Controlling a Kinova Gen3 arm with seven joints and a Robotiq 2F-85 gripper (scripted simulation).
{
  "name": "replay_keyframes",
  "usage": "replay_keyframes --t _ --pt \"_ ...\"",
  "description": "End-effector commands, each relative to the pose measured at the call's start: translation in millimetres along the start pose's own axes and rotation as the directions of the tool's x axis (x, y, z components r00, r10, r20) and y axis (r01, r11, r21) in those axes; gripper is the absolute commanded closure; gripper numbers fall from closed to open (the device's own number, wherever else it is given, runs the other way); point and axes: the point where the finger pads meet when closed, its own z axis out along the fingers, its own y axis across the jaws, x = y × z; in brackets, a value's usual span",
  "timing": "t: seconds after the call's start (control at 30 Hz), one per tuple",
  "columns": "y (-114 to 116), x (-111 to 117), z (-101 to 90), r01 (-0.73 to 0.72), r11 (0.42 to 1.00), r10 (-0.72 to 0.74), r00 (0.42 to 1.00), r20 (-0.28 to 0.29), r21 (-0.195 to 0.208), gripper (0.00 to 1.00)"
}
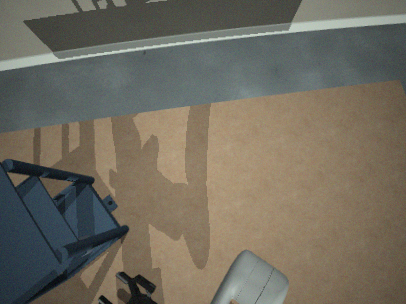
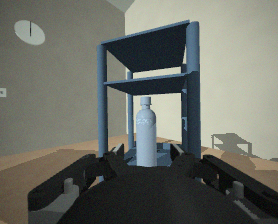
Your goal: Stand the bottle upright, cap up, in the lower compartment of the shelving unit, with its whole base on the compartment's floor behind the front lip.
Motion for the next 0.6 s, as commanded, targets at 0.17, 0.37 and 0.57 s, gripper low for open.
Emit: replay_keyframes --t 0.17,0.37,0.57 --pt "0.7 13.3 0.1 0.002 1.0 -0.002 1.0 0.0 -0.001 0.24" --pt "0.7 23.6 0.1 0.002 1.0 -0.002 1.0 0.0 -0.001 0.24" --pt "0.7 42.4 0.1 0.002 1.0 -0.002 1.0 0.0 -0.001 0.24"
